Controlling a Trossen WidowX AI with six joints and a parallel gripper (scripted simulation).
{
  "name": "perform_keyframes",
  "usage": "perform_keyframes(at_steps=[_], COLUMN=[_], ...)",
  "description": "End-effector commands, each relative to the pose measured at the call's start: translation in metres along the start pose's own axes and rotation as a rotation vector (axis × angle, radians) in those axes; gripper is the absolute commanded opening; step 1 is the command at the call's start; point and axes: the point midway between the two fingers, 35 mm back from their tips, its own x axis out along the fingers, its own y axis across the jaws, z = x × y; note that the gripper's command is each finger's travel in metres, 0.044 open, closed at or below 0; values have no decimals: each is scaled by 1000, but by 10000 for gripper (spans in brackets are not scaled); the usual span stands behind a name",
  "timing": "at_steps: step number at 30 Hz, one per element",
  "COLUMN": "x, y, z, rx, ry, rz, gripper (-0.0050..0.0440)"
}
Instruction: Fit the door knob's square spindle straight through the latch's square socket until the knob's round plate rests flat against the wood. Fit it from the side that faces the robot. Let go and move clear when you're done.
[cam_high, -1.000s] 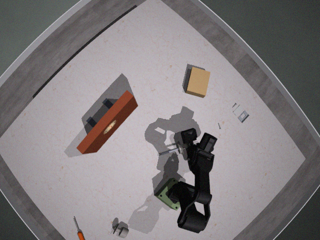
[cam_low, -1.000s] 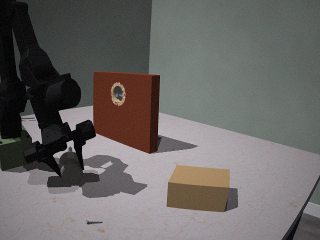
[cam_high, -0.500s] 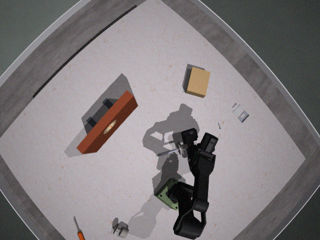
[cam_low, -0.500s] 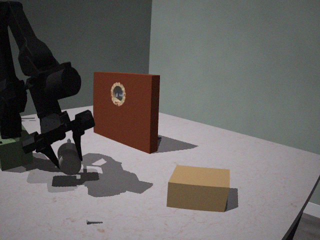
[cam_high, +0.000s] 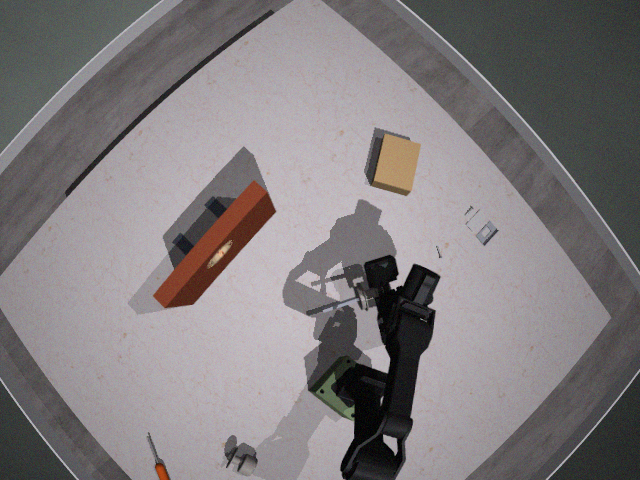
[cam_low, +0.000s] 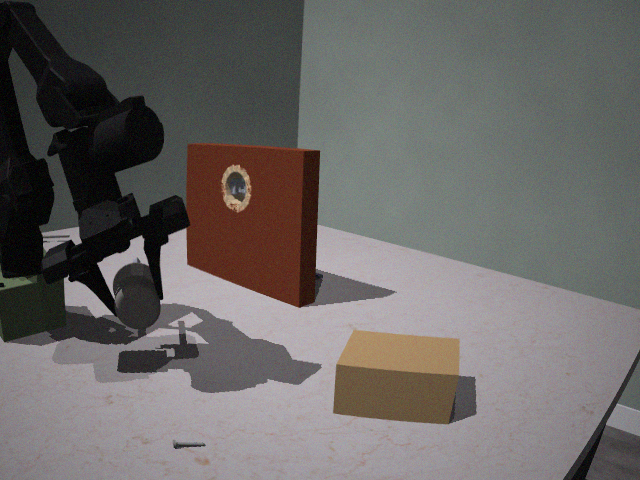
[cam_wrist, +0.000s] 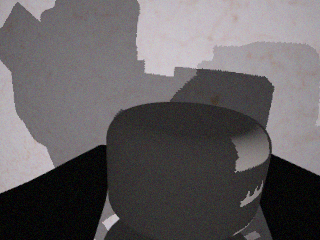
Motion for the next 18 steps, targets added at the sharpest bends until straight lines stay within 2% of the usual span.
perform_keyframes(at_steps=[1,10,14,18], x=[-12,-25,-19,-20], y=[9,13,8,16], z=[3,3,0,-8], rx=[-1,-1,2,64], ry=[-12,-12,1,38], rz=[20,20,1,-16], gripper=[0,0,0,0])
